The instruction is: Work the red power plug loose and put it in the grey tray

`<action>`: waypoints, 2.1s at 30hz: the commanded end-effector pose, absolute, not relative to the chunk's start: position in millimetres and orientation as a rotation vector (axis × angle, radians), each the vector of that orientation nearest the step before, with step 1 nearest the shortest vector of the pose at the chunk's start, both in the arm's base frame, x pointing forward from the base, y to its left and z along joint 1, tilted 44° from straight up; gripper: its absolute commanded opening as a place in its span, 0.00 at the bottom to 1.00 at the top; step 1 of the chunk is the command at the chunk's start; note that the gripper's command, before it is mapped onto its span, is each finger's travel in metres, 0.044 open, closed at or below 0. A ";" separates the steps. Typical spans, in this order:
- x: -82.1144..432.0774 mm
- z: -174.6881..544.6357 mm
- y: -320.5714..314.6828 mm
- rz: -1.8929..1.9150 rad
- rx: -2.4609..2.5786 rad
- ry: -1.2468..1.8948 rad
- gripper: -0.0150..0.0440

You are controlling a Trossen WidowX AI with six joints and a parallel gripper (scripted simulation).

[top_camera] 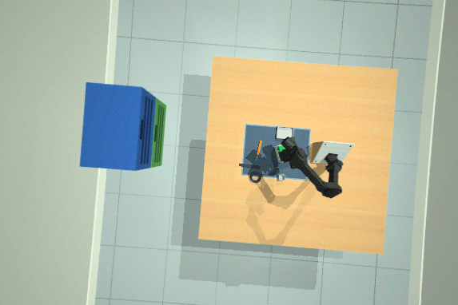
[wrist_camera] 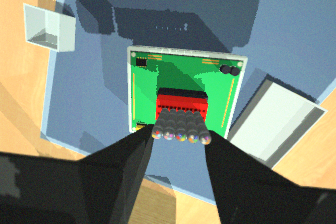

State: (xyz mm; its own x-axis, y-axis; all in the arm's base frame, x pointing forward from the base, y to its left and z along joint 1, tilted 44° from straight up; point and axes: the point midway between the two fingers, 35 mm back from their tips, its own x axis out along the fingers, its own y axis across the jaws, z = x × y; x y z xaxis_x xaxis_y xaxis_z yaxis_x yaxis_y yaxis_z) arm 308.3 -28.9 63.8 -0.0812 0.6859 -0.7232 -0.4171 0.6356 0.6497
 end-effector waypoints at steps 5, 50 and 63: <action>310.3 60.5 -25.6 0.923 0.243 1.358 0.57; 309.6 52.7 -18.2 0.923 0.244 1.358 0.25; 309.7 68.0 -29.4 0.896 0.221 1.358 0.25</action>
